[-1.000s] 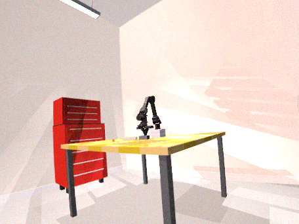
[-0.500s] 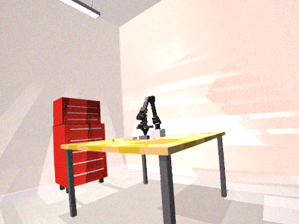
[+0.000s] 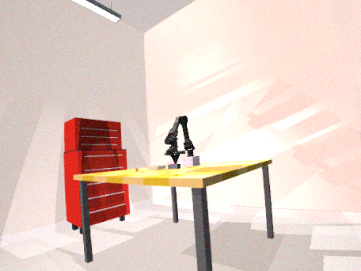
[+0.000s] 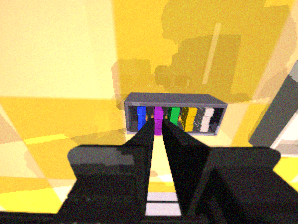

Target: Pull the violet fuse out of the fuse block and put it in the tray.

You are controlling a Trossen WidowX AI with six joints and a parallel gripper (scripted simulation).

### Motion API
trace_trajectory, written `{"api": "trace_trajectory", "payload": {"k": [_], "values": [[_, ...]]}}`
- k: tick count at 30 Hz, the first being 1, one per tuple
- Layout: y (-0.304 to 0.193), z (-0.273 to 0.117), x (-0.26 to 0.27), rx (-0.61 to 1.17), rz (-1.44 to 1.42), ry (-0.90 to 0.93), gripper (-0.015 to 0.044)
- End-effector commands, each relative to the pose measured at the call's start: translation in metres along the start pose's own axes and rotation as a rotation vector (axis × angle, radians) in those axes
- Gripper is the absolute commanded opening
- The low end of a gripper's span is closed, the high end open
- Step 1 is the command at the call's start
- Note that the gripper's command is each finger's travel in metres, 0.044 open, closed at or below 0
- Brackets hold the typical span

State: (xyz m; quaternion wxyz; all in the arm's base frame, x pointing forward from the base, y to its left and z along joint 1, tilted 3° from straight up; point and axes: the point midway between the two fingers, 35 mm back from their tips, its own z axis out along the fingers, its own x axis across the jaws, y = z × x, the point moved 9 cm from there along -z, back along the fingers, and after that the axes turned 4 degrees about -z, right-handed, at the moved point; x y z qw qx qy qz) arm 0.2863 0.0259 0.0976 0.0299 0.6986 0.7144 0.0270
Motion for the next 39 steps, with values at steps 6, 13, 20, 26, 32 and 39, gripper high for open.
{"api": "trace_trajectory", "payload": {"k": [6,13,20,26,32,39], "values": [[0.0,-0.005,0.0,-0.002,0.002,0.0,0.0],[0.0,-0.008,0.0,-0.002,0.002,-0.001,0.0],[0.0,-0.012,0.0,-0.002,0.002,-0.001,0.0],[0.0,-0.015,0.0,-0.001,0.002,-0.001,0.0],[0.0,-0.018,0.0,-0.001,0.003,-0.001,0.0],[0.0,-0.021,0.0,-0.001,0.003,-0.002,0.0]]}}
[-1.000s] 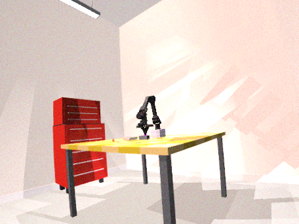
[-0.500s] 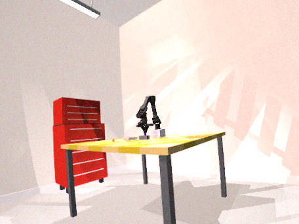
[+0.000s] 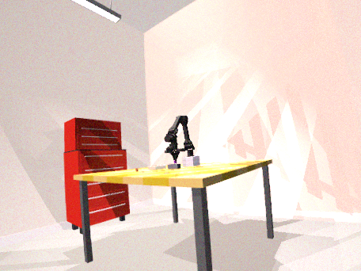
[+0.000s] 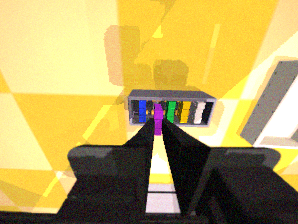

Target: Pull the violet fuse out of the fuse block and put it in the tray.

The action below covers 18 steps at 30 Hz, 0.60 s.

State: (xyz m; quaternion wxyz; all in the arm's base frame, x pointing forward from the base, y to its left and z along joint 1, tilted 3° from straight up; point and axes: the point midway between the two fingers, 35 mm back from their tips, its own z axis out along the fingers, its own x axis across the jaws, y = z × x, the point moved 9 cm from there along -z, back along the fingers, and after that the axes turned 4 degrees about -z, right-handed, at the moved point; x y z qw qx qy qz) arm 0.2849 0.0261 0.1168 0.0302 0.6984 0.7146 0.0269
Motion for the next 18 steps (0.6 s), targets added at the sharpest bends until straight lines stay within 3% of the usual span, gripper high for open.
{"api": "trace_trajectory", "payload": {"k": [1,18], "values": [[0.0,-0.002,0.0,-0.001,0.003,-0.001,0.0],[0.0,-0.014,0.0,-0.001,0.004,-0.002,0.0]]}}
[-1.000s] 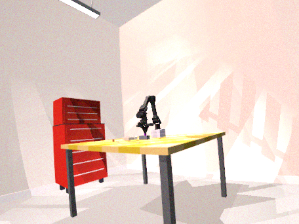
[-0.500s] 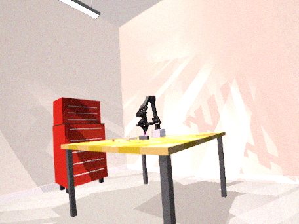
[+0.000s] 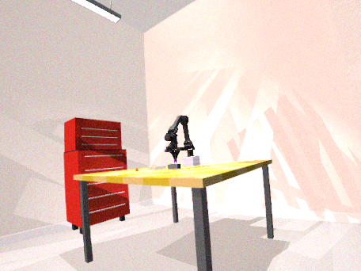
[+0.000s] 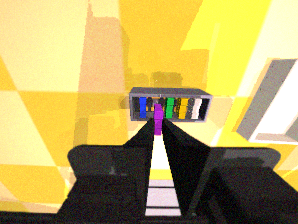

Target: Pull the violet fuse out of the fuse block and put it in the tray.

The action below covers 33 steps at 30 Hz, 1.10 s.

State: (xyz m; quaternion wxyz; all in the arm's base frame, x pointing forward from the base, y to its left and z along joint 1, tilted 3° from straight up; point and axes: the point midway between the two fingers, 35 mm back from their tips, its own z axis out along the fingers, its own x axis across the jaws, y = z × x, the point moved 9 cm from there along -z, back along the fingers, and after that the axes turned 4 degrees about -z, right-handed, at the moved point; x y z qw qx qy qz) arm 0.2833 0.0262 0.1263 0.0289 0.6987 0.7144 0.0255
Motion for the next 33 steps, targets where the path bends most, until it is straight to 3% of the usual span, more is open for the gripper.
{"api": "trace_trajectory", "payload": {"k": [1,14,33], "values": [[0.001,-0.006,0.0,-0.005,0.003,-0.001,0.0],[0.001,-0.022,-0.003,-0.005,0.003,-0.002,0.0],[0.014,-0.022,-0.099,-0.002,0.003,-0.009,0.0]]}}
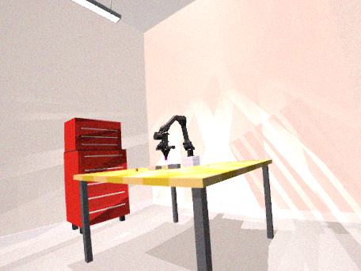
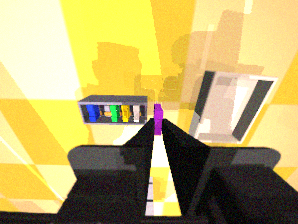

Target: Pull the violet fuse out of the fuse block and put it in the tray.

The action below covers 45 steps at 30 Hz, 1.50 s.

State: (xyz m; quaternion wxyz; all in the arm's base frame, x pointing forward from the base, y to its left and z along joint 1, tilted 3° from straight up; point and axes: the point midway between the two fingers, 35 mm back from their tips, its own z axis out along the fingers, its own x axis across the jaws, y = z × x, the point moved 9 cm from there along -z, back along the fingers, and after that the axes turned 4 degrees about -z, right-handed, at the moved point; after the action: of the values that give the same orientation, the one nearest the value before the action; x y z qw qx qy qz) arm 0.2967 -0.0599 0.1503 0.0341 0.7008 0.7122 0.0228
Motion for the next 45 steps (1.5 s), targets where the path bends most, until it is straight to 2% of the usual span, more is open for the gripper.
{"api": "trace_trajectory", "payload": {"k": [1,22,45], "values": [[0.0,0.0,-0.018,0.001,-0.003,0.002,0.0],[-0.028,-0.001,-0.13,0.0,-0.003,-0.007,0.0],[-0.029,0.029,-0.134,0.0,-0.003,-0.007,0.0]]}}
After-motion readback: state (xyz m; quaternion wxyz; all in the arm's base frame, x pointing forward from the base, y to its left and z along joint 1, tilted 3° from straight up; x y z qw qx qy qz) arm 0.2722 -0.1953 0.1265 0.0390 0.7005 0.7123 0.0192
